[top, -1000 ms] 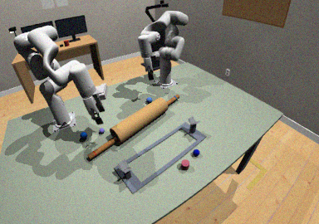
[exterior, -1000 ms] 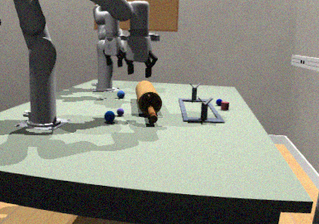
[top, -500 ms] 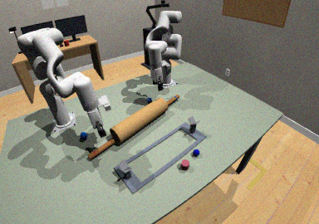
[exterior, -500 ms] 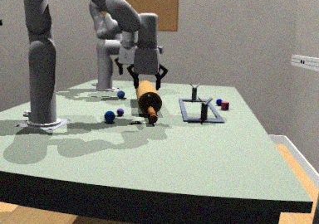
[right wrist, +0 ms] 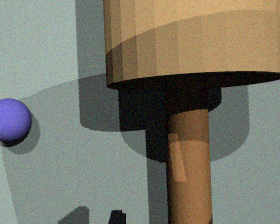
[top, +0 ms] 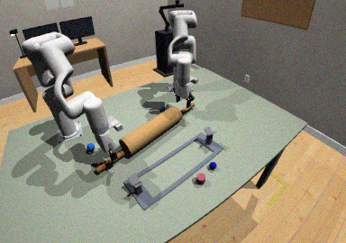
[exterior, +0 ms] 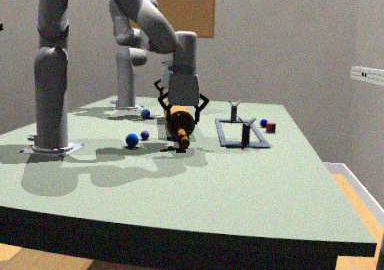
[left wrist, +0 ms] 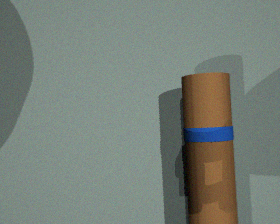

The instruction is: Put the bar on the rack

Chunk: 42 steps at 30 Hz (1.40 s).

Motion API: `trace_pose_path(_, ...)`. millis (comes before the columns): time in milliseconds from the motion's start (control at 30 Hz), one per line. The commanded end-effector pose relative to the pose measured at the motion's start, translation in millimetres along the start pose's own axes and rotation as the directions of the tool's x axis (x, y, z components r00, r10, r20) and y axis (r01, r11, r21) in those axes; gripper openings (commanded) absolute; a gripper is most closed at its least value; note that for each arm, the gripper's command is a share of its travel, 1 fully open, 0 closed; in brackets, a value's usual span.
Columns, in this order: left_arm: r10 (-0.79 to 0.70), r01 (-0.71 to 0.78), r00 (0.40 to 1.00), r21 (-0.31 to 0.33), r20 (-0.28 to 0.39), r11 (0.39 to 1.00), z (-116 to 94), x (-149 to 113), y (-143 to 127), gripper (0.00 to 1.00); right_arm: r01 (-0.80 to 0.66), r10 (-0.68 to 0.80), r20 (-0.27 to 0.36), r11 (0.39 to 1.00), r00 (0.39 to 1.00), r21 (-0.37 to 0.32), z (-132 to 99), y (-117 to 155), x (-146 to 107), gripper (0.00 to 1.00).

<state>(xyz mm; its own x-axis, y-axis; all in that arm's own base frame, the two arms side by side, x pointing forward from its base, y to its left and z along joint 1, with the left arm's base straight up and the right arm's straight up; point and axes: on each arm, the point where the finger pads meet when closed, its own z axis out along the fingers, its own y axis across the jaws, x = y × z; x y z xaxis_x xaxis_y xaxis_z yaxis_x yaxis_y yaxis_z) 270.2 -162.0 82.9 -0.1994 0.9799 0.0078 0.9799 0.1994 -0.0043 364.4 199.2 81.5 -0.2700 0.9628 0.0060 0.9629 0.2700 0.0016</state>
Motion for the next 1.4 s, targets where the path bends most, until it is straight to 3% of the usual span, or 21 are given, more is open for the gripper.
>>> trace_pose_path(0,-0.057,0.057,0.998,0.000,0.009,0.998,10.3,5.8,13.2,0.95,0.050,-0.050,0.006,0.999,0.999,0.001,7.8,4.0,-4.3,0.95)
trace_pose_path(267,-0.035,0.035,0.999,-0.002,0.007,0.999,6.1,3.4,8.8,0.95,0.032,-0.032,0.003,0.999,0.999,-0.001,3.6,2.3,-2.2,0.95)
trace_pose_path(933,-0.043,0.043,0.999,-0.005,0.009,0.999,51.3,4.4,10.3,0.95,0.032,-0.032,0.003,0.999,0.999,-0.001,3.6,2.3,-2.2,0.95)
trace_pose_path(1200,-0.044,0.044,0.999,-0.005,0.009,0.999,55.2,4.5,10.5,0.95,0.032,-0.032,0.003,0.999,0.999,-0.001,3.6,2.3,-2.2,0.95)
trace_pose_path(1233,-0.044,0.044,0.999,-0.005,0.009,0.999,55.2,4.5,10.5,0.12,0.032,-0.032,0.003,0.999,0.999,-0.001,3.6,2.3,-2.2,0.95)
trace_pose_path(1367,-0.045,0.045,0.999,-0.005,0.009,0.999,55.5,4.6,10.5,0.12,0.033,-0.033,0.003,0.999,0.999,-0.001,3.8,2.6,-2.4,0.95)
